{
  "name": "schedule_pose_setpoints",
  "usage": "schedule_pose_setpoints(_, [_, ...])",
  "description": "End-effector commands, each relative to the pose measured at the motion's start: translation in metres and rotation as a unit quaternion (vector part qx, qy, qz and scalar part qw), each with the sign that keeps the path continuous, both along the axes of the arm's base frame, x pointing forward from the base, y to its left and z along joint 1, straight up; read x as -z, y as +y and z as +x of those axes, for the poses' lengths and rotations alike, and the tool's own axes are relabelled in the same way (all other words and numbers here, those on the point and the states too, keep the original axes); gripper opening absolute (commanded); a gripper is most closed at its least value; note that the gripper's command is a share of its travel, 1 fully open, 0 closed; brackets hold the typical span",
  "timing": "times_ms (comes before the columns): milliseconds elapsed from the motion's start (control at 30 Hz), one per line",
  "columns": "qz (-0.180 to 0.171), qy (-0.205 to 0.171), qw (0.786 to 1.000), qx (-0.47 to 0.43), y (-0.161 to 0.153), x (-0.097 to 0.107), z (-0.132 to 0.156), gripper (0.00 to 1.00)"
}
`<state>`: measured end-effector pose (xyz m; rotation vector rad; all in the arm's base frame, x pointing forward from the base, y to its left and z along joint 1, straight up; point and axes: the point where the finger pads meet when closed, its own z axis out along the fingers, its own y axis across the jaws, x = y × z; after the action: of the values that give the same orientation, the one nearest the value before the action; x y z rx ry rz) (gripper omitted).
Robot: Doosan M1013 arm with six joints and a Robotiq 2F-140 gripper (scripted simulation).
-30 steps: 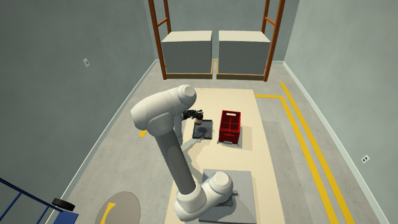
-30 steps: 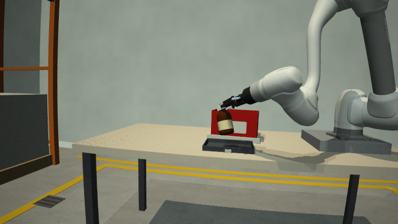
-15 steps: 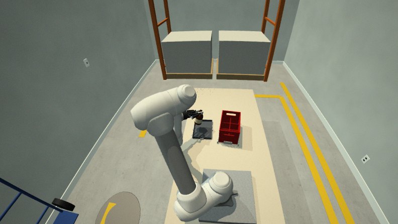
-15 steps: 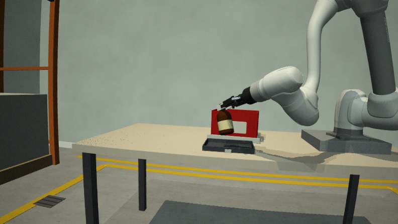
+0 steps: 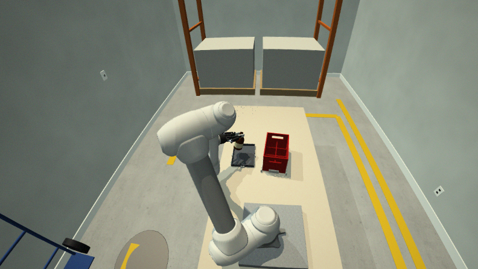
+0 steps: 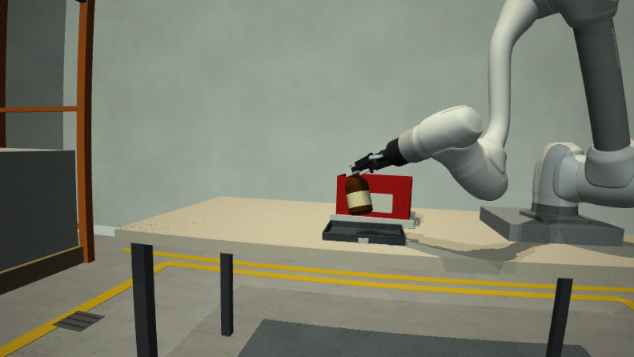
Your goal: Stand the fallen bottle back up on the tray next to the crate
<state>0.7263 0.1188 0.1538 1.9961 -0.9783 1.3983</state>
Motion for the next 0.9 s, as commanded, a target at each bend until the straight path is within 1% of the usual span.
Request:
schedule_pose_setpoints(0, [0.0, 0.0, 1.0, 0.0, -0.001, 0.0, 0.0, 0.1])
schedule_pose_setpoints(867, [0.0, 0.0, 1.0, 0.0, -0.013, 0.0, -0.001, 0.1])
